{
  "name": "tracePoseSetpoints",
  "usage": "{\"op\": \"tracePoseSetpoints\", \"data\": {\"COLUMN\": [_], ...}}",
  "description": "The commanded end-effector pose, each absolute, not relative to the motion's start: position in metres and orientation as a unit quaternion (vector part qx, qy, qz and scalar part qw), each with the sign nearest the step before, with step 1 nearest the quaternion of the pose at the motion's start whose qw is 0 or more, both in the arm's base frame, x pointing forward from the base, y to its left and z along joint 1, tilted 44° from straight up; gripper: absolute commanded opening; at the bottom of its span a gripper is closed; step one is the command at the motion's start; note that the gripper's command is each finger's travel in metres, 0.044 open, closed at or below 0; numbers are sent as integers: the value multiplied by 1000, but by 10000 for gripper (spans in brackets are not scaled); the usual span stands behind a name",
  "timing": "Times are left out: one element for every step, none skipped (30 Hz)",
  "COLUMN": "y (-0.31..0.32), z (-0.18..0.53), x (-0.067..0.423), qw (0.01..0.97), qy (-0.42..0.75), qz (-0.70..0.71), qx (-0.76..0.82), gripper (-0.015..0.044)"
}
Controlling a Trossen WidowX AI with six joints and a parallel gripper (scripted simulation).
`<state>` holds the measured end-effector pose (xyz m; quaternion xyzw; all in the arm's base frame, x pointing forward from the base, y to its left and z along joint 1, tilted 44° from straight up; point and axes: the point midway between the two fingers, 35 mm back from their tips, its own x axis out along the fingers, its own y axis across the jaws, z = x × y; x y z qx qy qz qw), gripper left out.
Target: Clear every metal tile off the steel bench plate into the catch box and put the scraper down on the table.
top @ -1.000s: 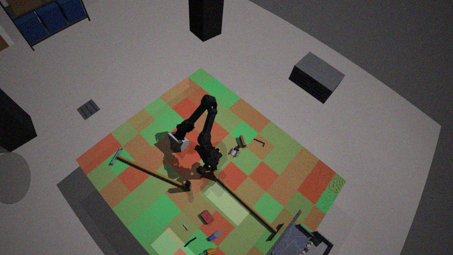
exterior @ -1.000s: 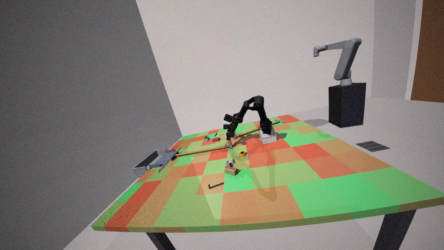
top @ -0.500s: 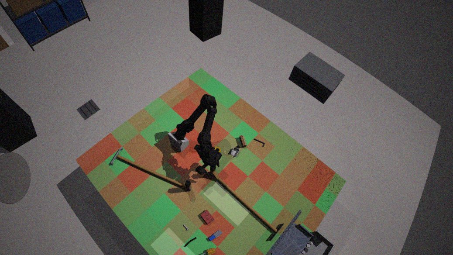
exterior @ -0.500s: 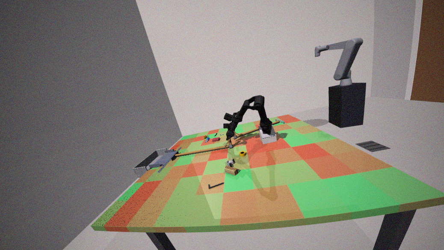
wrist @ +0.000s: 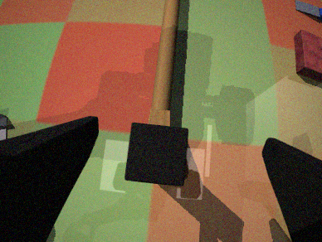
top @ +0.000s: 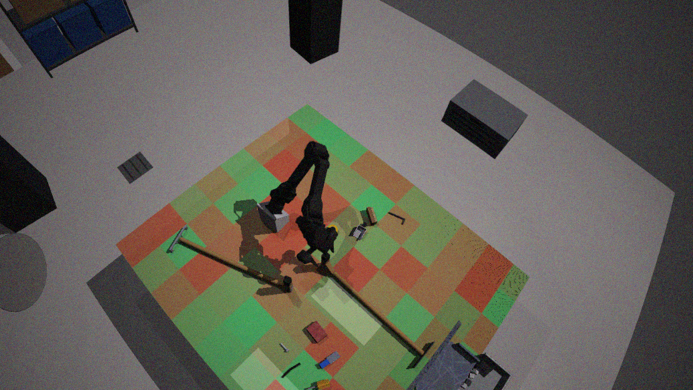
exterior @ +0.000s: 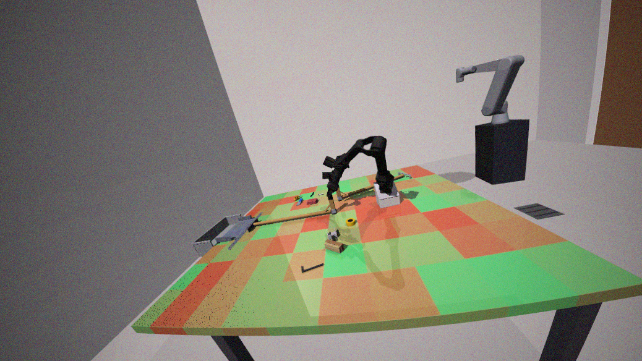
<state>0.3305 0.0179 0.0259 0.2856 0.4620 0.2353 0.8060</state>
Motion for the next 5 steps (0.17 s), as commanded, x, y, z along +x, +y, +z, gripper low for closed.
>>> {"op": "tracePoseSetpoints", "data": {"y": [9,7,5,3,1], "z": [35,37,39,41,43], "x": [331,330,330,329,329], "qw": [807,807,807,807,807], "qy": [460,461,461,461,461], "qz": [238,238,238,238,238], "qx": [283,283,283,283,283], "gripper": [440,440,440,440,440]}}
